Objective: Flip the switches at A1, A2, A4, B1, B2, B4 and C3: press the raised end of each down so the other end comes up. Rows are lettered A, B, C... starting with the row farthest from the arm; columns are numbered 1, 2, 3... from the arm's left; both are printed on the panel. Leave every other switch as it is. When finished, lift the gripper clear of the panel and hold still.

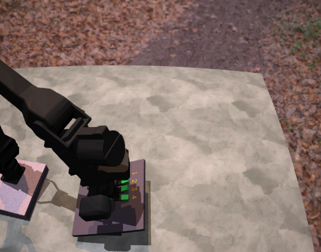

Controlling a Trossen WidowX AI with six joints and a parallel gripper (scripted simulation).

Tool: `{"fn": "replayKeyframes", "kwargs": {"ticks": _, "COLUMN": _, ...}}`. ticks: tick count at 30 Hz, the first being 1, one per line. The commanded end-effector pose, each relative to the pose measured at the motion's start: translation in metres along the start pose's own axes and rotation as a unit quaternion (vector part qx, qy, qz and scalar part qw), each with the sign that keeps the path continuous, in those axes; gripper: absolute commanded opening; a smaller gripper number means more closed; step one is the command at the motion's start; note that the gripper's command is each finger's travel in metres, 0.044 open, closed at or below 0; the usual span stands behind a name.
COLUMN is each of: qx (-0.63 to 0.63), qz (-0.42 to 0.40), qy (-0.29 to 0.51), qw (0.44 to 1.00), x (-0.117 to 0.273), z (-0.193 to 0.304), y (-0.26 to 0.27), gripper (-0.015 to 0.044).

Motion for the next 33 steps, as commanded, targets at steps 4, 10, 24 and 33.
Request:
{"fn": "replayKeyframes", "kwargs": {"ticks": 4, "qx": -0.003, "qz": -0.001, "qy": 0.003, "qw": 1.000, "x": -0.002, "z": 0.002, "y": 0.001, "gripper": 0.0000}}
{"fn": "replayKeyframes", "kwargs": {"ticks": 10, "qx": -0.003, "qz": -0.001, "qy": 0.003, "qw": 1.000, "x": -0.003, "z": 0.002, "y": 0.001, "gripper": 0.0000}}
{"fn": "replayKeyframes", "kwargs": {"ticks": 24, "qx": -0.003, "qz": -0.001, "qy": 0.003, "qw": 1.000, "x": -0.005, "z": 0.002, "y": 0.001, "gripper": 0.0000}}
{"fn": "replayKeyframes", "kwargs": {"ticks": 33, "qx": -0.002, "qz": -0.002, "qy": 0.010, "qw": 1.000, "x": 0.036, "z": -0.002, "y": -0.001, "gripper": 0.0000}}
Point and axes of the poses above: the point midway between the two fingers, 35 mm back from their tips, its own x axis back along the fingers, its own y axis across the jaws, z = x × y, the point moved 2 cm from there along x, back along the fingers, and after that the axes turned 8 degrees about x, right-handed, at the moved point
